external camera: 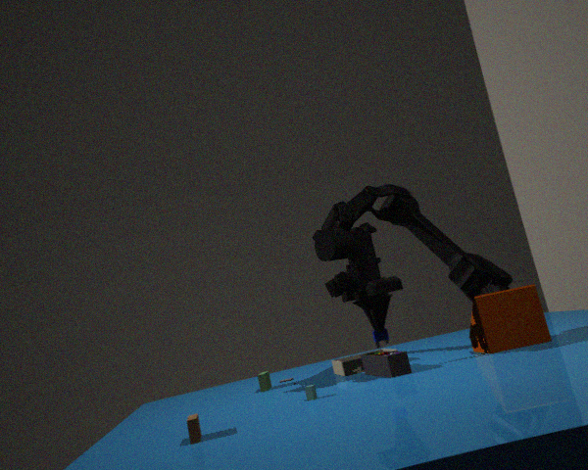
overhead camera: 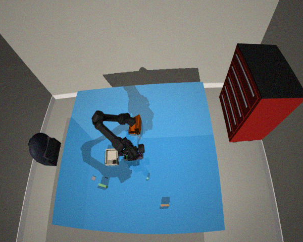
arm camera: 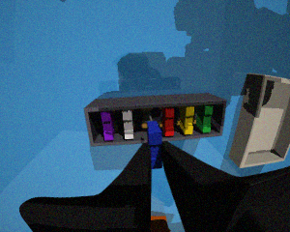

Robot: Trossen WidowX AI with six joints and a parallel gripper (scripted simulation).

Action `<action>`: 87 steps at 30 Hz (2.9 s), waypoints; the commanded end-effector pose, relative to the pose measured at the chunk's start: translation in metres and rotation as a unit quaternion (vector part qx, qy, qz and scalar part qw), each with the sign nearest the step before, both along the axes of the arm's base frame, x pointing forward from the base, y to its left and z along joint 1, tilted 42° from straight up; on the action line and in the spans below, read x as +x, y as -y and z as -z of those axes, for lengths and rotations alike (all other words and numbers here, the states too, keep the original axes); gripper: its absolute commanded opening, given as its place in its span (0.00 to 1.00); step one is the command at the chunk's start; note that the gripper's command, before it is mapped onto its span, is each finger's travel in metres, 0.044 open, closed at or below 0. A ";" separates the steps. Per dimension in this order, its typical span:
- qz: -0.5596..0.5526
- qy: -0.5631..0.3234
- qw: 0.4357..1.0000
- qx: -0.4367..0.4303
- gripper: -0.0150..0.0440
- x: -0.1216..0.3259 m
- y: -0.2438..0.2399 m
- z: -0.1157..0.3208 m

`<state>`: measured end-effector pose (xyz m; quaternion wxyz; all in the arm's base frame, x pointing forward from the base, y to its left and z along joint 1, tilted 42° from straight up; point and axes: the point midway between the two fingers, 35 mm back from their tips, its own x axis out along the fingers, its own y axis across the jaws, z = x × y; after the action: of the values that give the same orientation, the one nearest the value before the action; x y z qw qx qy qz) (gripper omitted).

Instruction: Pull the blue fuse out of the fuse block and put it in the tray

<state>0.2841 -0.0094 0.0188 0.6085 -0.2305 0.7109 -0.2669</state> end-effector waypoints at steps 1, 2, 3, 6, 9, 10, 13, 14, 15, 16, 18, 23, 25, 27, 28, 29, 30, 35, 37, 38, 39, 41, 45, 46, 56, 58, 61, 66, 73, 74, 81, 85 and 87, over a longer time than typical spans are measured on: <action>0.003 0.003 1.000 0.002 0.25 0.002 -0.006 -0.006; 0.003 0.003 1.000 0.002 0.25 0.002 -0.007 -0.007; 0.003 0.003 1.000 0.002 0.25 0.003 -0.007 -0.008; 0.003 0.003 1.000 0.002 0.25 0.003 -0.008 -0.009; 0.002 0.003 1.000 0.003 0.25 0.004 -0.005 -0.012; 0.002 0.003 1.000 0.004 0.25 0.005 -0.001 -0.016; 0.001 0.003 1.000 0.008 0.25 0.007 0.015 -0.030; 0.001 0.004 1.000 0.008 0.25 0.008 0.020 -0.035; 0.001 0.004 1.000 0.009 0.25 0.008 0.026 -0.040; 0.001 0.004 1.000 0.010 0.25 0.009 0.031 -0.045; 0.000 0.004 1.000 0.010 0.25 0.009 0.042 -0.054; 0.000 0.005 1.000 0.010 0.25 0.005 0.070 -0.079; 0.000 0.005 1.000 0.009 0.25 0.002 0.080 -0.089; 0.000 0.005 1.000 0.007 0.25 -0.001 0.091 -0.099; 0.000 0.004 1.000 0.006 0.25 -0.003 0.097 -0.103; 0.001 0.004 1.000 0.005 0.25 -0.005 0.102 -0.108; 0.001 0.004 1.000 0.004 0.25 -0.008 0.107 -0.113; 0.003 0.002 1.000 -0.002 0.25 -0.020 0.129 -0.134; 0.003 0.002 1.000 -0.002 0.25 -0.021 0.130 -0.135; 0.003 0.002 1.000 -0.002 0.25 -0.021 0.130 -0.135; 0.003 0.002 1.000 -0.002 0.25 -0.021 0.130 -0.135; 0.003 0.002 1.000 -0.002 0.25 -0.021 0.130 -0.135; 0.003 0.002 1.000 -0.002 0.25 -0.021 0.131 -0.134; 0.003 0.002 1.000 -0.002 0.25 -0.021 0.132 -0.132; 0.003 0.002 1.000 -0.002 0.25 -0.023 0.143 -0.120; 0.003 0.002 1.000 -0.002 0.25 -0.023 0.145 -0.118; 0.003 0.002 1.000 -0.003 0.25 -0.024 0.148 -0.115; 0.003 0.002 1.000 -0.003 0.25 -0.026 0.154 -0.109; 0.003 0.002 1.000 -0.003 0.25 -0.027 0.156 -0.106; 0.003 0.002 1.000 -0.003 0.25 -0.027 0.156 -0.106; 0.003 0.006 1.000 -0.002 0.57 -0.025 0.155 -0.109; 0.003 0.006 1.000 -0.002 0.74 -0.025 0.155 -0.109; 0.003 0.006 1.000 -0.002 0.81 -0.024 0.153 -0.110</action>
<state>0.2595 -0.1638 0.1272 0.6118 -0.2280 0.7072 -0.2713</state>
